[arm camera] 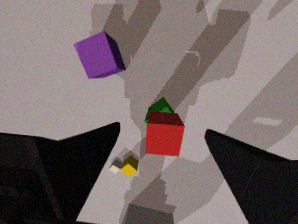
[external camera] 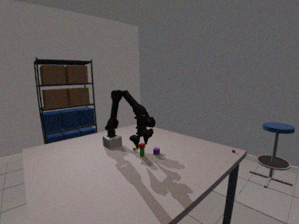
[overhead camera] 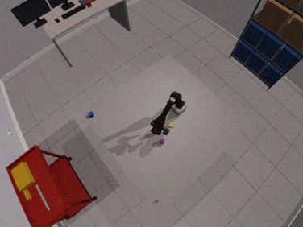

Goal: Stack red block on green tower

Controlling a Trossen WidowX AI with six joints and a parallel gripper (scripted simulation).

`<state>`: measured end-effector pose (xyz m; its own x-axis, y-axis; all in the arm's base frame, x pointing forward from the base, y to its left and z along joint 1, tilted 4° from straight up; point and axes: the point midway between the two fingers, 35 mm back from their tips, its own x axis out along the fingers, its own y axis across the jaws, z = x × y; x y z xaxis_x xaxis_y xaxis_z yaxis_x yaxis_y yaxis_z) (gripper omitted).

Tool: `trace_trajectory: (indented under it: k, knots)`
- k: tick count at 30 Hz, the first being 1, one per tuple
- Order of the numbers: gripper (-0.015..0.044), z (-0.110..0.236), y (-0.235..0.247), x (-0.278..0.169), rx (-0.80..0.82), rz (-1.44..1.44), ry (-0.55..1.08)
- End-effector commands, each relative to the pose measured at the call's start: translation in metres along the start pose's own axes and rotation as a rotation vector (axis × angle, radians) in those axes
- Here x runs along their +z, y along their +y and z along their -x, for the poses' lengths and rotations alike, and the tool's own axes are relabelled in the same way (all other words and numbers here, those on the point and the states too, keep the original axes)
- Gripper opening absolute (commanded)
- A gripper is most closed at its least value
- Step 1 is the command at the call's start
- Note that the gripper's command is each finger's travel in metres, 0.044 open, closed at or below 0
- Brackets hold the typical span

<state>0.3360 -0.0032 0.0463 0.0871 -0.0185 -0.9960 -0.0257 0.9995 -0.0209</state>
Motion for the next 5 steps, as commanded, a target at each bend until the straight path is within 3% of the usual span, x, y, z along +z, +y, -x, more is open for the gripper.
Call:
trace_trajectory:
  k: [1,5]
  knots:
    - [0.0440,-0.0002,0.0000,0.0003,0.000,0.000,-0.001]
    - [0.0440,-0.0002,0.0000,0.0003,0.000,0.000,-0.001]
